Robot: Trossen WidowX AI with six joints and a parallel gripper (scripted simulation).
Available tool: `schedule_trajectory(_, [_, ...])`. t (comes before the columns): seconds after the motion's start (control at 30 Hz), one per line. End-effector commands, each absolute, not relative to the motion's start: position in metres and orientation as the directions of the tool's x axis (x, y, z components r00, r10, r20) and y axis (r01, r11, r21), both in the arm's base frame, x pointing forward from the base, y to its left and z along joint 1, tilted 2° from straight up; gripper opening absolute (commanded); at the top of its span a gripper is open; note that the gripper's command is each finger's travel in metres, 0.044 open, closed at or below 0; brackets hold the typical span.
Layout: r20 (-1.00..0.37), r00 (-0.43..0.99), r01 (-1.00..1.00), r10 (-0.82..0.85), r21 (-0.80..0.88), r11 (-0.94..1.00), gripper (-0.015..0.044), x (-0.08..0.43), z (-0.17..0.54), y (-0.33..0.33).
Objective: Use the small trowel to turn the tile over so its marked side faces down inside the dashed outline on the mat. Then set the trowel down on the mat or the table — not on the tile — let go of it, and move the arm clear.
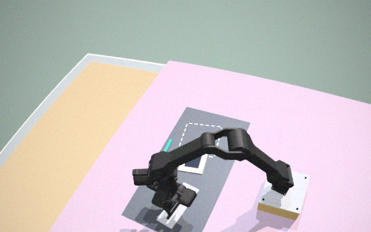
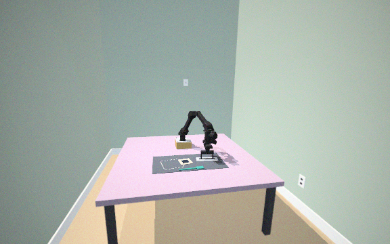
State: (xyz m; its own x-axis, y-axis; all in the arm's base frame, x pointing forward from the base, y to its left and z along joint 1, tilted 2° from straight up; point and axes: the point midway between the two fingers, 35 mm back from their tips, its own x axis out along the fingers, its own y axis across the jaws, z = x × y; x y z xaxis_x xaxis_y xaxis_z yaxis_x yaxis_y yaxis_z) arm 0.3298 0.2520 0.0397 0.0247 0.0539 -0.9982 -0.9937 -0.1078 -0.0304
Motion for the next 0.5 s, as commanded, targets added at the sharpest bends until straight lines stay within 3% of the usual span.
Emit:
schedule_trajectory(0.0, [-0.998, 0.024, -0.993, 0.05, -0.03, -0.114, 0.027, 0.33, 0.039, 0.251])
schedule_trajectory(0.33, [-0.998, 0.024, -0.993, 0.05, -0.03, -0.114, 0.027, 0.33, 0.039, 0.251])
schedule_trajectory(0.47, [-0.998, 0.024, -0.991, 0.05, -0.031, -0.13, 0.027, 0.327, 0.074, 0.249])
